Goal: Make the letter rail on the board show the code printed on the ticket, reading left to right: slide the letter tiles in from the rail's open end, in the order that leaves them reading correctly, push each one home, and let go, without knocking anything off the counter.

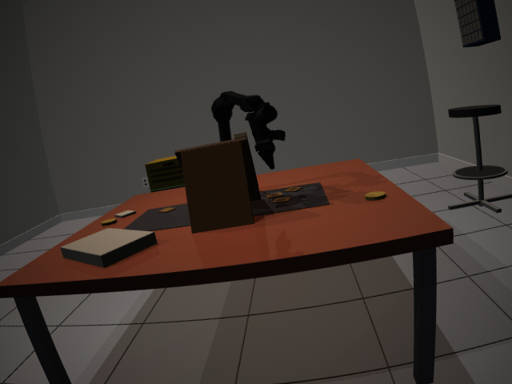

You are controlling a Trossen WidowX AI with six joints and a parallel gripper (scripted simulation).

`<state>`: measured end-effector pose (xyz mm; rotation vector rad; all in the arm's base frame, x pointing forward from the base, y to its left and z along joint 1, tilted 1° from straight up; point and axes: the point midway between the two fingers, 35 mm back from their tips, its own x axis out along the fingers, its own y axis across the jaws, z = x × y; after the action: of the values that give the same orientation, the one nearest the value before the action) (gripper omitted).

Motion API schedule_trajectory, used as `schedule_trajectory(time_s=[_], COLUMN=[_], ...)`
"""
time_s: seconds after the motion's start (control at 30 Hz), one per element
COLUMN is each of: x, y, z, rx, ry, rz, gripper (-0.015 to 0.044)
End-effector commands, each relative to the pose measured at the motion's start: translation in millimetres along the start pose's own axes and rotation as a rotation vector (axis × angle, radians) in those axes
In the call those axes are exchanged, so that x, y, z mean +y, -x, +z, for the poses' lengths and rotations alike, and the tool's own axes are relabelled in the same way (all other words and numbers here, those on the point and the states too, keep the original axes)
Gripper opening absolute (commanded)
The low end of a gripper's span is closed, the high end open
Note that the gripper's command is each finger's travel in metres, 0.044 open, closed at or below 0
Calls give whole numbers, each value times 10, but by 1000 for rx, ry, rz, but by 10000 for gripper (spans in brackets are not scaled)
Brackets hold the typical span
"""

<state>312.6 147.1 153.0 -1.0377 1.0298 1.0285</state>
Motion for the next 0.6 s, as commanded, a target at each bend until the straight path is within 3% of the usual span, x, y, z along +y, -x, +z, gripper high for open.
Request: schedule_trajectory(time_s=[0.0, 0.13, 0.57], x=[8, 29, 97], y=[-455, -679, -694], z=[64, 54, 60], rx=[108, 168, 170], ry=[-135, -196, -199], rz=[87, 130, 132], gripper=[340, 340, 340])
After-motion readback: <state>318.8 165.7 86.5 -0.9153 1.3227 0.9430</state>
